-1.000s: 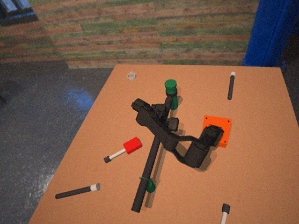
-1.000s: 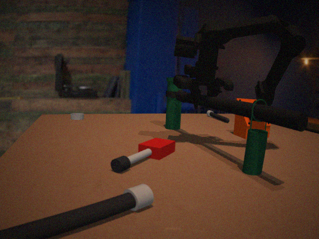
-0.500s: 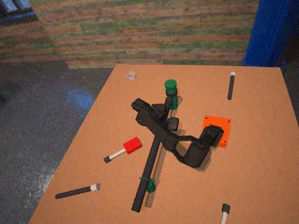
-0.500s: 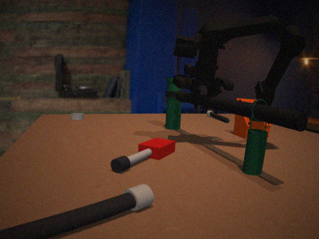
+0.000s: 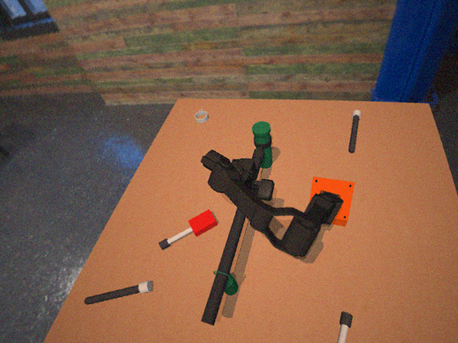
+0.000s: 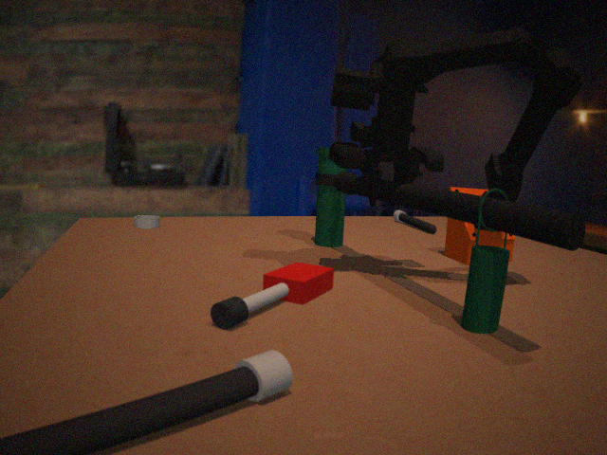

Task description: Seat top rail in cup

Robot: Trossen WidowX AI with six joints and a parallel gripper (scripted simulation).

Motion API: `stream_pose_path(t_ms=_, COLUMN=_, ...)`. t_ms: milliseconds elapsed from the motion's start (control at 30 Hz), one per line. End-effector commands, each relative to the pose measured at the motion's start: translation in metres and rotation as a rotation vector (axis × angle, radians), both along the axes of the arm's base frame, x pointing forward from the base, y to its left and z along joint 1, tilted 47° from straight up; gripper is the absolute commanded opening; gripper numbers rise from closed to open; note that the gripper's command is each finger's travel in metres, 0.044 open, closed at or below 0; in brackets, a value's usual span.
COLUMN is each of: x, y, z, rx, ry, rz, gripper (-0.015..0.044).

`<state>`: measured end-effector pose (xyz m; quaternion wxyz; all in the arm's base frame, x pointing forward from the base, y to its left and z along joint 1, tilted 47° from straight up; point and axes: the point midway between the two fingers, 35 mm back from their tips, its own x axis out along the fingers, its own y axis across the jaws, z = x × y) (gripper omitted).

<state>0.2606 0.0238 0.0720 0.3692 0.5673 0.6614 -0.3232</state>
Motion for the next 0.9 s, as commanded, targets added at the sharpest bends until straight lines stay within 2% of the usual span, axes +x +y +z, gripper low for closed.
stream_pose_path(t_ms=0, x=0.001, y=-0.006, z=0.000, rx=-0.012, ry=-0.004, rz=-0.005, gripper=0.0000)
stream_pose_path(t_ms=867, x=0.001, y=-0.011, z=-0.006, rx=-0.001, ry=0.000, rz=0.000, gripper=0.0000)
